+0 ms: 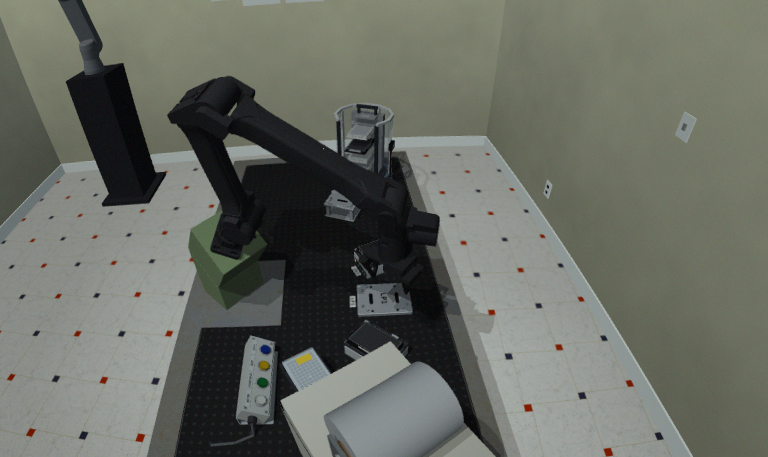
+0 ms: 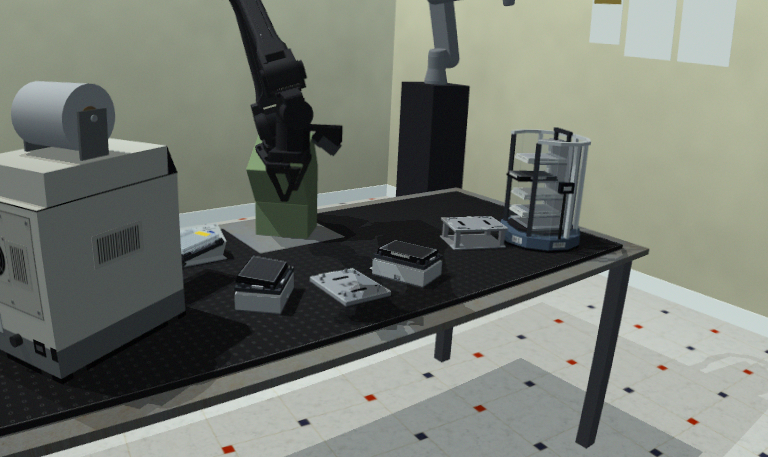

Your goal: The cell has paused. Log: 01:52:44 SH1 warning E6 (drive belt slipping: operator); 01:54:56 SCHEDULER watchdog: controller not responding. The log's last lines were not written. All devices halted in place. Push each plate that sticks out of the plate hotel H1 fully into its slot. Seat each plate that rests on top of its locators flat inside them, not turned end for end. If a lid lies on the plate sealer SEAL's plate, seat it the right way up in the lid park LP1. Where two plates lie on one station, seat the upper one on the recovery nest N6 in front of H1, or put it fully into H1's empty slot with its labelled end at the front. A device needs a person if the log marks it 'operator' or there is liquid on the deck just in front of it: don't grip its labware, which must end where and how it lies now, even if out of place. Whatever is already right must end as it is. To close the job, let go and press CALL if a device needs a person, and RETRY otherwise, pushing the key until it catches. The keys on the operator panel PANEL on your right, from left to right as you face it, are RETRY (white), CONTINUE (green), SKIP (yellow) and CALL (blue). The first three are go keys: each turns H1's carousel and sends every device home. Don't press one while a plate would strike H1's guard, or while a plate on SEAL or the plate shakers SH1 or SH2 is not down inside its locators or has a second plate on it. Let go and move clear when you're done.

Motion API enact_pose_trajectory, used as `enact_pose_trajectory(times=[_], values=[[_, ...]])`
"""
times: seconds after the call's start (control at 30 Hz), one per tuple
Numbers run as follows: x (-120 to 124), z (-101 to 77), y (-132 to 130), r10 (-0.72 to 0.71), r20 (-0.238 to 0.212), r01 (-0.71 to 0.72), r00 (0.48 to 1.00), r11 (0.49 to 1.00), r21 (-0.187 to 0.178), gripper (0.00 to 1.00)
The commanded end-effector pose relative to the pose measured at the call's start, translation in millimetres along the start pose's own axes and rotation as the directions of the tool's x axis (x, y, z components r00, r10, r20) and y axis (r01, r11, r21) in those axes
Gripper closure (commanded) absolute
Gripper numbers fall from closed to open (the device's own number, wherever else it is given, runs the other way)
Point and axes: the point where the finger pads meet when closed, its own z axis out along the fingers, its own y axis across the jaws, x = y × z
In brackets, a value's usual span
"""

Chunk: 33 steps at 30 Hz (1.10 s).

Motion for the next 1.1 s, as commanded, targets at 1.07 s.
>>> enact_pose_trajectory(times=[1.07], values=[[3,56.5,0,-0.008,-0.008,0.008,1.000,1.000,-0.012,0.00]])
